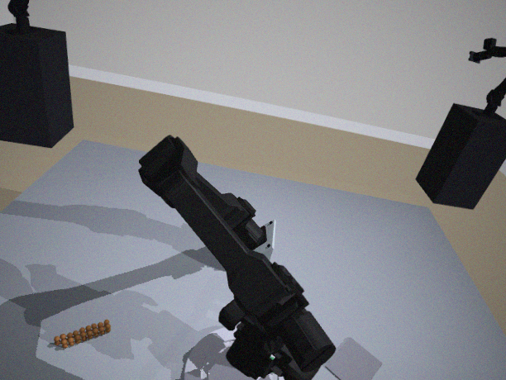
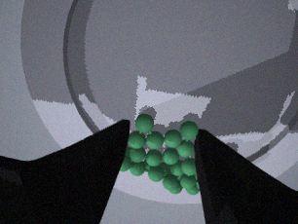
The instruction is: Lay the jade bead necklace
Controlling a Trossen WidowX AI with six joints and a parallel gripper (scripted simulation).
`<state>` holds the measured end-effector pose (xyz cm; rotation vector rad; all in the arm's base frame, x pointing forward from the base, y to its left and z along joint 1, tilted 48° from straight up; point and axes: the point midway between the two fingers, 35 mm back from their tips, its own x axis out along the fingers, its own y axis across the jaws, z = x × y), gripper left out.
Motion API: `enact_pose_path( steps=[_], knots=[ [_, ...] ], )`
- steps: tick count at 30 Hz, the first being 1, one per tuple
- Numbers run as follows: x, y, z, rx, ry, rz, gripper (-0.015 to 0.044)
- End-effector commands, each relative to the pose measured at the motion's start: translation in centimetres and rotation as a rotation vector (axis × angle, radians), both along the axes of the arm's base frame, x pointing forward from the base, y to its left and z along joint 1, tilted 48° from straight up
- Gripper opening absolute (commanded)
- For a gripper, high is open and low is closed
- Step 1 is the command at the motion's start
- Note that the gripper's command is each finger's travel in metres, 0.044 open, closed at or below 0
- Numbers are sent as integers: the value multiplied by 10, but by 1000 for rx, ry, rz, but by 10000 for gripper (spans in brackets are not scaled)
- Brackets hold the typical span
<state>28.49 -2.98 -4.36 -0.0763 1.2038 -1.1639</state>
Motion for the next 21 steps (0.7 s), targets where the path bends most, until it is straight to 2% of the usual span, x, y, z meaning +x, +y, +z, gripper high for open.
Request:
enact_pose_path(
  steps=[1,21],
  knots=[
    [0,0,0,1,-1,0,127],
    [0,0,0,1,-1,0,0]
  ],
)
